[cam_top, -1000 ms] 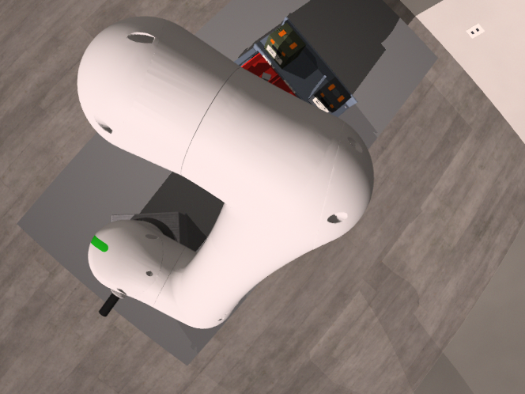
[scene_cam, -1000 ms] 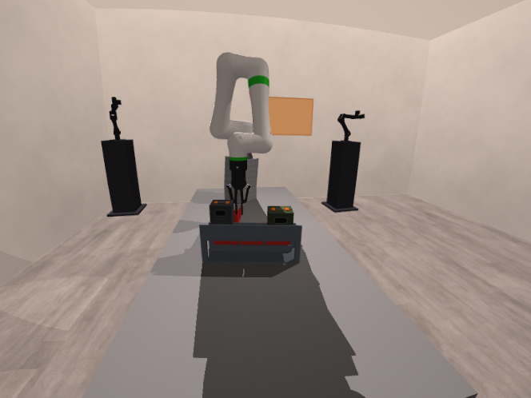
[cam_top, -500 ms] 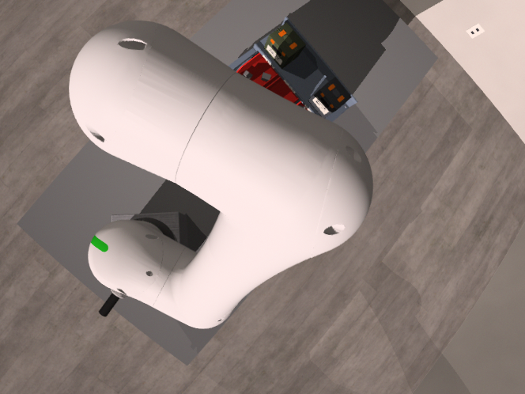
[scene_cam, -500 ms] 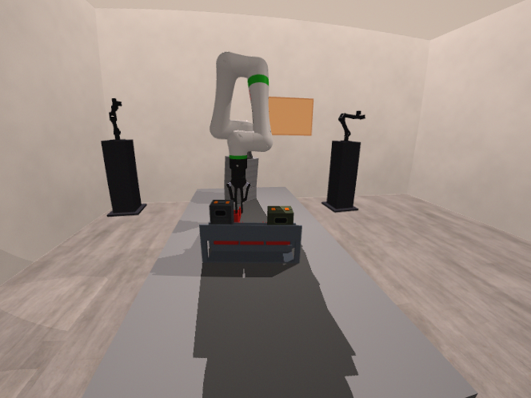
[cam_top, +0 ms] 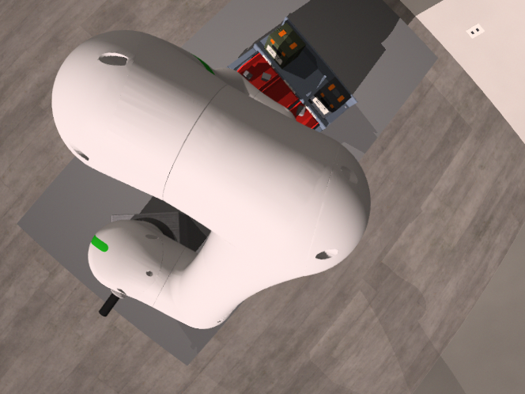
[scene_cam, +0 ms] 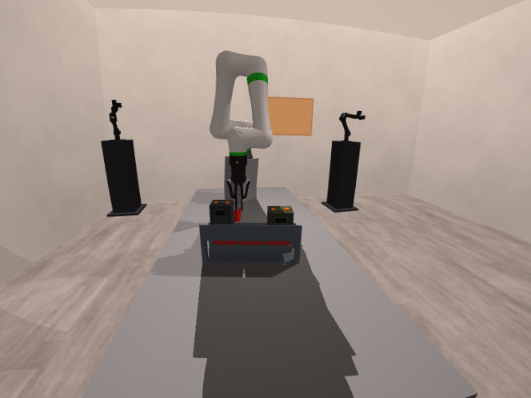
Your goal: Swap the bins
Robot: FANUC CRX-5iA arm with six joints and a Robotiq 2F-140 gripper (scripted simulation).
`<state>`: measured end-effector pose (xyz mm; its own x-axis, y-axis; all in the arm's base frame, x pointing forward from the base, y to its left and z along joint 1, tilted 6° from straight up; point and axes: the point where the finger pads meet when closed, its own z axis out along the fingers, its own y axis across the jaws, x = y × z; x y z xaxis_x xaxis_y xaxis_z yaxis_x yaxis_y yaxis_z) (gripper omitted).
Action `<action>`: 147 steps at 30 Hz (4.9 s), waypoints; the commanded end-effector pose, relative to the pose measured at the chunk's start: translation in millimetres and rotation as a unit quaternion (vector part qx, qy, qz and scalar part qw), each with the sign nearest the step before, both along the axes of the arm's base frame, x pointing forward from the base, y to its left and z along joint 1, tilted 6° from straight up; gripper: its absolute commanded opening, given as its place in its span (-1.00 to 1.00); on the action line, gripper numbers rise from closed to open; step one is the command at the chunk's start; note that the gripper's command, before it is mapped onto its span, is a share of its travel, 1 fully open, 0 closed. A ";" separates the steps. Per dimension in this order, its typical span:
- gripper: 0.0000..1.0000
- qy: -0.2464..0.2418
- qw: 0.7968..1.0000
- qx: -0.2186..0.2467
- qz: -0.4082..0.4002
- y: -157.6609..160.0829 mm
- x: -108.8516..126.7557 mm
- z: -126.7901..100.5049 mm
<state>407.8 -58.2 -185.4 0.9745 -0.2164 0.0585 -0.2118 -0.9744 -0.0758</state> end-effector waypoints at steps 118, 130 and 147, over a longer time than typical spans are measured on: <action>-0.80 -0.041 0.781 -0.065 0.619 49.7 144.0 60.7; 0.23 -0.044 0.707 -0.053 0.704 49.9 144.5 60.6; 0.23 -0.044 0.707 -0.053 0.704 49.9 144.5 60.6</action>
<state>551.5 -8.3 -125.7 0.2124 0.9743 0.0754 0.9745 -0.2169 0.0582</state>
